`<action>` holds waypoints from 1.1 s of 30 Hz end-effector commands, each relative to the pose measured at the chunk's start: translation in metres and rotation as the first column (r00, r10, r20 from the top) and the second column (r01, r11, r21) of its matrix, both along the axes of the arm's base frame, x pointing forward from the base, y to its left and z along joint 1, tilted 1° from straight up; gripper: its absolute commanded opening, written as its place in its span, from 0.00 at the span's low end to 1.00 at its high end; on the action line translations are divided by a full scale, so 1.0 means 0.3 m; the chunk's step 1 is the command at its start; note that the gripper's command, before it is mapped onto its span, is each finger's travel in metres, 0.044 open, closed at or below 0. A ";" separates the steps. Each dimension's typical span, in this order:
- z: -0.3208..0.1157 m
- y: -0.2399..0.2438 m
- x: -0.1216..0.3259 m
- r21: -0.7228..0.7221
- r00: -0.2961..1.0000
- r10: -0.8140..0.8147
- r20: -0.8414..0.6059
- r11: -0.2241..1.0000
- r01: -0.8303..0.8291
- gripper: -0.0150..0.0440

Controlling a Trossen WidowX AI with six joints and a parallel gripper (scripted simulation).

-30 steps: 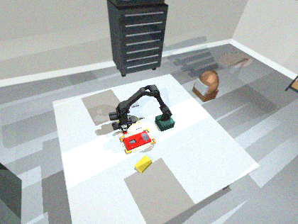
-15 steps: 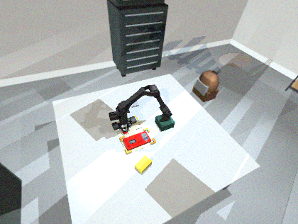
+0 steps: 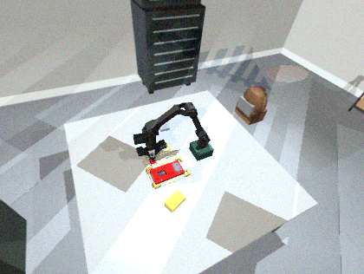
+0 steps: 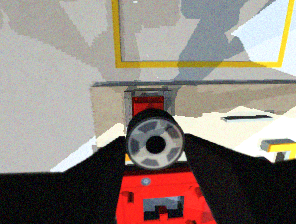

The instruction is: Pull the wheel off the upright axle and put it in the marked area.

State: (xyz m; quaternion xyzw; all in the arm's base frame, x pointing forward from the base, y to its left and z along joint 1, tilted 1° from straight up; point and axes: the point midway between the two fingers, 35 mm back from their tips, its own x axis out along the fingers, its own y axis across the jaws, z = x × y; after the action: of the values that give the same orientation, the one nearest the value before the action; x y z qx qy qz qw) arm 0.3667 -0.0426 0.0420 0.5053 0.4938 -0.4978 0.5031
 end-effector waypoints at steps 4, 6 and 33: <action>0.011 0.001 0.001 0.002 1.000 0.001 0.002 1.000 -0.001 0.25; 0.013 0.001 0.000 0.001 1.000 0.001 0.002 1.000 -0.001 0.25; 0.116 -0.111 -0.064 -0.002 1.000 0.000 -0.002 1.000 0.000 0.25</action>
State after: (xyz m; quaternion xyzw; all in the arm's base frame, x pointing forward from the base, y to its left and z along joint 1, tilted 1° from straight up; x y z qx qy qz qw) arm 0.3553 -0.0598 0.0733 0.5023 0.4969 -0.4998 0.5010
